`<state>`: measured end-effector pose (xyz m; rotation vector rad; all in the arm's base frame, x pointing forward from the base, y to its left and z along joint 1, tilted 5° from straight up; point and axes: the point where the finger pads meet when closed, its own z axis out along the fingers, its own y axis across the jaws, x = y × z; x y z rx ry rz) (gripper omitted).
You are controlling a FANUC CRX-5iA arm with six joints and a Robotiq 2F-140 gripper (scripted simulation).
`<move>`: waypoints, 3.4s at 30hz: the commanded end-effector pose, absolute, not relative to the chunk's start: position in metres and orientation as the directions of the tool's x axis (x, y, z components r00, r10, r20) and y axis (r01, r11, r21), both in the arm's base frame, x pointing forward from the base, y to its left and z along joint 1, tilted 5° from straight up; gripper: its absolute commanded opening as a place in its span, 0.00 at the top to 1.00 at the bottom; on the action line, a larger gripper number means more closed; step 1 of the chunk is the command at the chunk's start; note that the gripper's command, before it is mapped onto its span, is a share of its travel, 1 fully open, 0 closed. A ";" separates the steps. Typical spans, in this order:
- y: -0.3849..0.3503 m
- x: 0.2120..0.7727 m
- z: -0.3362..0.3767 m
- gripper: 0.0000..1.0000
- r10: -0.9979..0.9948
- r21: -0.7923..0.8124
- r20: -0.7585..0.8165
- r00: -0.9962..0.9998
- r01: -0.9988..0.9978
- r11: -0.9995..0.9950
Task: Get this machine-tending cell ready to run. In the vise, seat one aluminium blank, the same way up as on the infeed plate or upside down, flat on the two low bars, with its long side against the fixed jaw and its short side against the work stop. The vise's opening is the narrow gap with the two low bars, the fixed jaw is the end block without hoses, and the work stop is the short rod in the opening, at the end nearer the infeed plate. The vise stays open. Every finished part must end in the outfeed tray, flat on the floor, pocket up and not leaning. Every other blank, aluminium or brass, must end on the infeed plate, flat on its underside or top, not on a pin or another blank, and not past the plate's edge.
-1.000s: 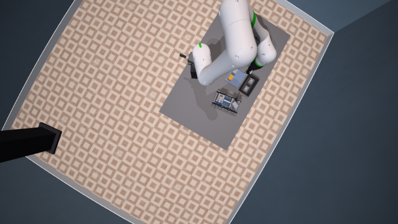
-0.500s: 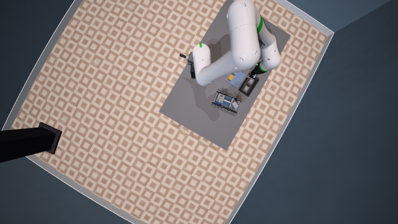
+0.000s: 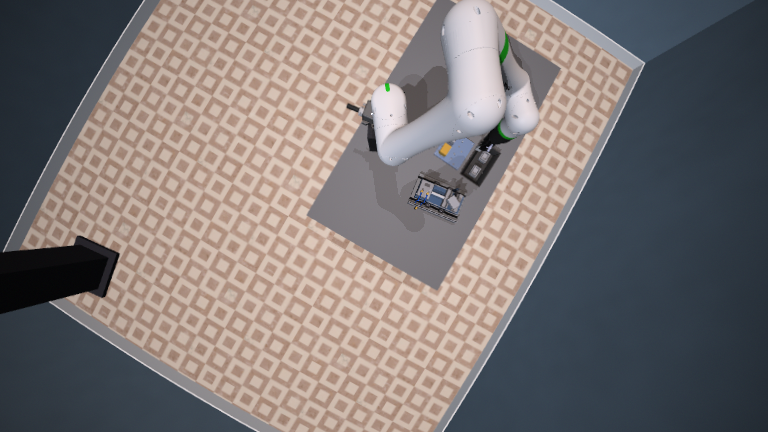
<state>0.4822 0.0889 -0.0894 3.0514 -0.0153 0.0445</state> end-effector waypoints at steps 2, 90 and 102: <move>0.089 0.483 -0.095 1.00 -0.009 0.089 0.030 1.000 -0.011 -0.996; 0.086 0.484 -0.127 1.00 -0.009 0.089 0.030 1.000 -0.011 -0.996; 0.088 0.484 -0.104 1.00 -0.009 0.089 0.030 1.000 -0.011 -0.996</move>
